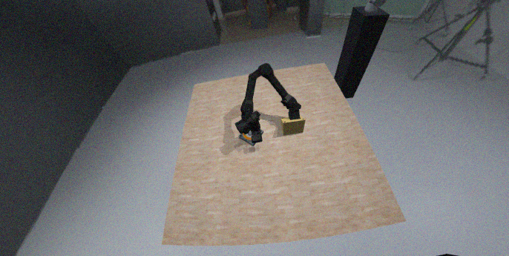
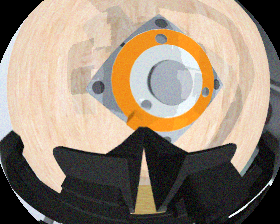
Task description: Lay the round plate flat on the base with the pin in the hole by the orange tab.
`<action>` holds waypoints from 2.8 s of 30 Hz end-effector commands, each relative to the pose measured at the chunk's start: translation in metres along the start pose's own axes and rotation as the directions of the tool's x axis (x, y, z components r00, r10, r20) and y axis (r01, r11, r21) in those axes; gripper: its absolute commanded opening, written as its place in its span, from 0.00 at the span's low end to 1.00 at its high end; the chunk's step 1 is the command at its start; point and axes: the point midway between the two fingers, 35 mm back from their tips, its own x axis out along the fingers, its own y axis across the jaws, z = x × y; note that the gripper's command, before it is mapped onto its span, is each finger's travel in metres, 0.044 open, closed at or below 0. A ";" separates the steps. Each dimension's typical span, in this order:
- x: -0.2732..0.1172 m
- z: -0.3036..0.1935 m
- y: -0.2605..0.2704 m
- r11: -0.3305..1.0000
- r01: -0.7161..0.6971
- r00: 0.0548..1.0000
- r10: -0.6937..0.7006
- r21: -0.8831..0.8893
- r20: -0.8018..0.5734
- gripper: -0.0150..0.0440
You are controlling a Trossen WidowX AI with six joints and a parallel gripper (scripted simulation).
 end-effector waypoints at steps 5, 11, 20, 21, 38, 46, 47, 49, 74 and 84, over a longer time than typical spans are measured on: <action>-0.001 0.006 0.007 0.999 -0.030 1.000 0.030 0.023 0.009 0.25; -0.001 0.006 0.007 0.999 -0.030 1.000 0.030 0.023 0.009 0.25; -0.002 0.010 0.011 0.999 -0.031 0.999 0.030 0.023 0.009 0.25; -0.002 0.011 0.012 0.999 -0.031 0.999 0.030 0.023 0.009 0.25; -0.007 0.027 0.022 0.999 -0.031 0.999 0.031 0.024 0.010 0.25; -0.008 0.035 0.024 0.999 -0.032 0.999 0.031 0.024 0.010 0.25; -0.008 0.036 0.024 0.999 -0.032 0.999 0.031 0.024 0.010 0.25; -0.007 0.038 0.025 0.999 -0.032 0.999 0.031 0.024 0.010 0.25; -0.009 0.062 0.022 0.999 -0.031 0.999 0.031 0.025 0.012 0.25; -0.008 0.069 0.019 0.999 -0.031 0.999 0.031 0.025 0.012 0.25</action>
